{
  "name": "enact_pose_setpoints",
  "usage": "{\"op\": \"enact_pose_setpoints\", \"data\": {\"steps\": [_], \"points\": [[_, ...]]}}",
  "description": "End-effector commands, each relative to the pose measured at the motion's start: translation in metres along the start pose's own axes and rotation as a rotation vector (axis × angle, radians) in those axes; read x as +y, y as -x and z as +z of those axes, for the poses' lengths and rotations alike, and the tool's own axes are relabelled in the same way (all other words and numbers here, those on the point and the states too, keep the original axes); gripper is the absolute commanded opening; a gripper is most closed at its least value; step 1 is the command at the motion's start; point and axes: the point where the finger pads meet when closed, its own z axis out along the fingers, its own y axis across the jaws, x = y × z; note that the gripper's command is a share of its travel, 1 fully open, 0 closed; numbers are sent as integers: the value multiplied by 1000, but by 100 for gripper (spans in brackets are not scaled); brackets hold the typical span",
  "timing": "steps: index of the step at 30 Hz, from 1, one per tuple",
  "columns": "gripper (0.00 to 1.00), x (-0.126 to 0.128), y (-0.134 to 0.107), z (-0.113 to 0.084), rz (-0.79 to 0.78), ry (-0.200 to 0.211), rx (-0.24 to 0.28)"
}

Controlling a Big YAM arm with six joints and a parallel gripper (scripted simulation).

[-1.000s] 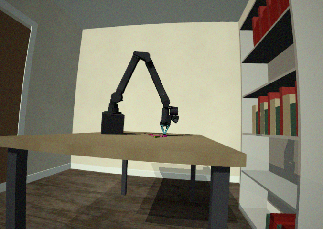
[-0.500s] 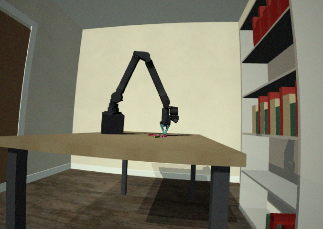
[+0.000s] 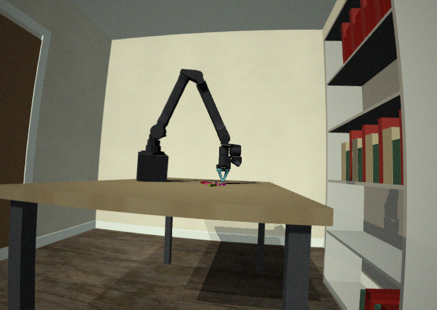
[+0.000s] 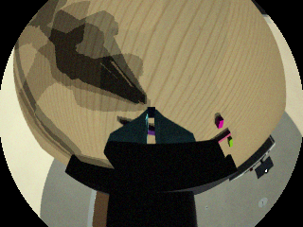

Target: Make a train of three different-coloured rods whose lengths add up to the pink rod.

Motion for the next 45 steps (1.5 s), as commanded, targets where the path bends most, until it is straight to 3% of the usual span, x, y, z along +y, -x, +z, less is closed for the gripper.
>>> {"op": "enact_pose_setpoints", "data": {"steps": [1, 16, 20, 24, 45], "points": [[4, -10, 16, -11, 11, -4, -46], [4, -8, 13, 8, 7, -2, -29], [4, -10, 19, -2, 12, -5, -49], [4, -8, 14, 9, 8, -2, -29], [4, -9, 17, 6, 9, -3, -37]]}}
